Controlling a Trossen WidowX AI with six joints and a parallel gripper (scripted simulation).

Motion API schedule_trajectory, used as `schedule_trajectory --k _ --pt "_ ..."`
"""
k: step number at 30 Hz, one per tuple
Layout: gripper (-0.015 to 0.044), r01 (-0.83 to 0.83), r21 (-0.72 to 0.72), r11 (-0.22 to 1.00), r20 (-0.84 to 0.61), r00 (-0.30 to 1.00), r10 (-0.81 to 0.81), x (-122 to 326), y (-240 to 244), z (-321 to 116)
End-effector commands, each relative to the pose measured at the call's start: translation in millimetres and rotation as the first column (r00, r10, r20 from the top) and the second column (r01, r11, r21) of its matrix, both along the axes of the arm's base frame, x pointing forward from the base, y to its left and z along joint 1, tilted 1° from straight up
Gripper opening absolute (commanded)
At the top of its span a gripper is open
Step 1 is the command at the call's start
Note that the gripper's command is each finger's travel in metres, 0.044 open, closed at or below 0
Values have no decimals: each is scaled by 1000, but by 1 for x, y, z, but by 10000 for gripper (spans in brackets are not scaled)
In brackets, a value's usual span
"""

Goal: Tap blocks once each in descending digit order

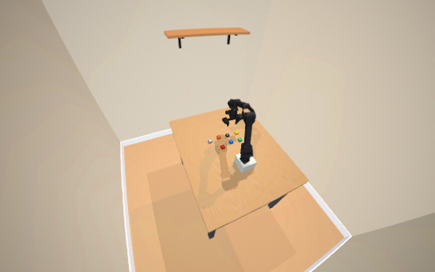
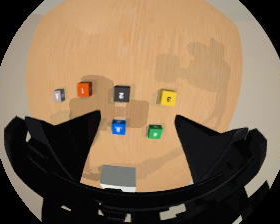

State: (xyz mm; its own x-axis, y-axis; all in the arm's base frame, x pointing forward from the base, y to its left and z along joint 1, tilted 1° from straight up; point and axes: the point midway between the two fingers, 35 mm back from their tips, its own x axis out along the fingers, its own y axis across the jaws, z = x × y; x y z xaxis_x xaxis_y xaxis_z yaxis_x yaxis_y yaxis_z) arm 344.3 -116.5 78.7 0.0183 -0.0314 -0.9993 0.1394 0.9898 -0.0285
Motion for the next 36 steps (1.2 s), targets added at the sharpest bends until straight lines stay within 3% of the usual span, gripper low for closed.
schedule_trajectory --k 1,24,36 --pt "400 17 -7 1000 2 1000 -17 -6 -60 3" --pt "400 17 -7 1000 2 1000 -17 -8 -61 3" --pt "400 17 2 1000 -4 1000 -17 -82 42 -3"
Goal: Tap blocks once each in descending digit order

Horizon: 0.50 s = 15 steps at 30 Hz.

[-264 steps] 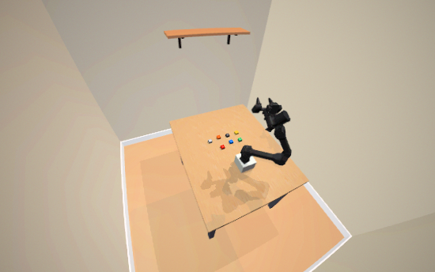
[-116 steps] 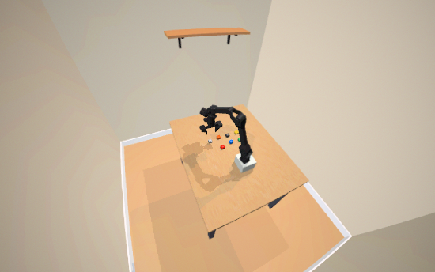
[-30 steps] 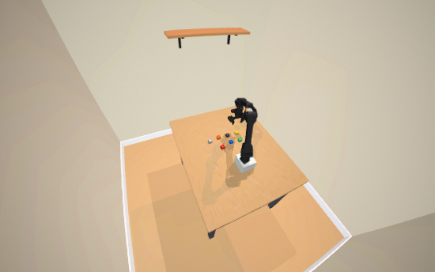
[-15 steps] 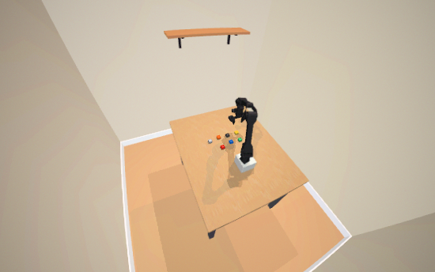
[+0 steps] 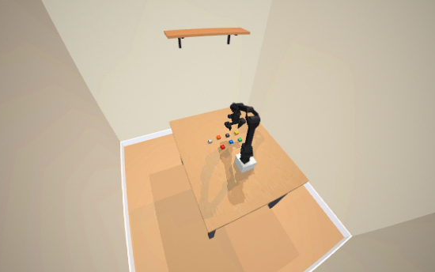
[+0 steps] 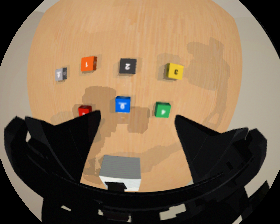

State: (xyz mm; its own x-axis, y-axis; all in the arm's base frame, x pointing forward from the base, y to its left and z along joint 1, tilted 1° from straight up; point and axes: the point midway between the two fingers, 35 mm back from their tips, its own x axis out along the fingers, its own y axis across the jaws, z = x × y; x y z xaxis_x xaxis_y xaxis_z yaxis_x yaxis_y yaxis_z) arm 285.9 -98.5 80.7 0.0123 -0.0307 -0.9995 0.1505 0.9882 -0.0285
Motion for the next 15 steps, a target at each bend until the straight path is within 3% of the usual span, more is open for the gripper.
schedule_trajectory --k 1,5,11,15 --pt "400 6 1 1000 1 1000 -6 -25 25 -6" --pt "400 6 1 1000 1 1000 -6 -25 25 -6" --pt "243 6 1 1000 1 1000 -6 -24 22 -84" --pt "138 6 1 1000 1 1000 -6 -24 22 -87"
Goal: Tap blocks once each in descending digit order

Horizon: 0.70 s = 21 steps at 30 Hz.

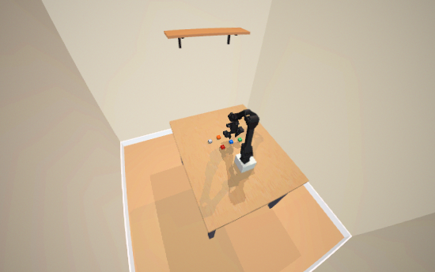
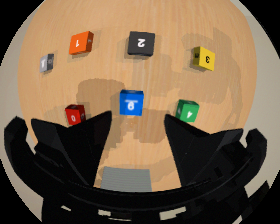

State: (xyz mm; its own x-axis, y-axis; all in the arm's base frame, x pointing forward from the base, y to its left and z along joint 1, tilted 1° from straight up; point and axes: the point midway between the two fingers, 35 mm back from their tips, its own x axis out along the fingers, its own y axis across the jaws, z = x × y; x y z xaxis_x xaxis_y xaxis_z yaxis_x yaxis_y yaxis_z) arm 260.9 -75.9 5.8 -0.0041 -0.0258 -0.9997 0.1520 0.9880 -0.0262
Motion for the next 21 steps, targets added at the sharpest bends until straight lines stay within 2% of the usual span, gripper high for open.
schedule_trajectory --k 1,5,21 --pt "111 4 -4 1000 17 1000 -4 1 0 -12" --pt "20 4 -4 1000 17 1000 -4 1 0 -12" --pt "20 4 -4 1000 17 1000 -4 1 0 -18"
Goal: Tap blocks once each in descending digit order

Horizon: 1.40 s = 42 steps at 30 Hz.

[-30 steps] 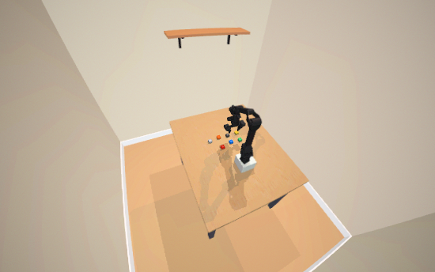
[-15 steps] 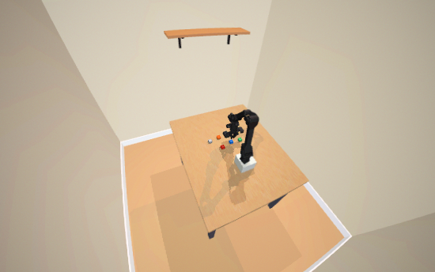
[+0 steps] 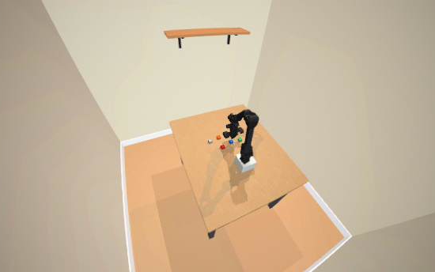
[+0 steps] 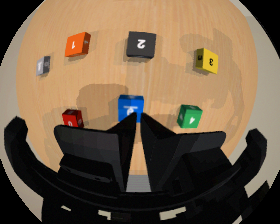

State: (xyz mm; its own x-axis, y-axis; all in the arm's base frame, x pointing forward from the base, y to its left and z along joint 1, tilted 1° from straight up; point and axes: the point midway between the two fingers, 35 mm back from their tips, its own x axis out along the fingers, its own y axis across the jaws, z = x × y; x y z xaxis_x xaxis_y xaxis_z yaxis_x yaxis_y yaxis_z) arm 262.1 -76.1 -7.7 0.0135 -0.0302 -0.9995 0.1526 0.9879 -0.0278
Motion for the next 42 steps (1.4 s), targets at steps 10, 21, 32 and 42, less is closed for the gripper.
schedule_trajectory --k 10,21,32,42 --pt "20 4 1 1000 -1 1000 -4 0 -1 -20" --pt "20 4 1 1000 -1 1000 -4 0 -1 -29" --pt "20 4 1 1000 0 1000 -4 1 0 14" --pt "20 4 1 1000 0 1000 -4 -1 2 83"
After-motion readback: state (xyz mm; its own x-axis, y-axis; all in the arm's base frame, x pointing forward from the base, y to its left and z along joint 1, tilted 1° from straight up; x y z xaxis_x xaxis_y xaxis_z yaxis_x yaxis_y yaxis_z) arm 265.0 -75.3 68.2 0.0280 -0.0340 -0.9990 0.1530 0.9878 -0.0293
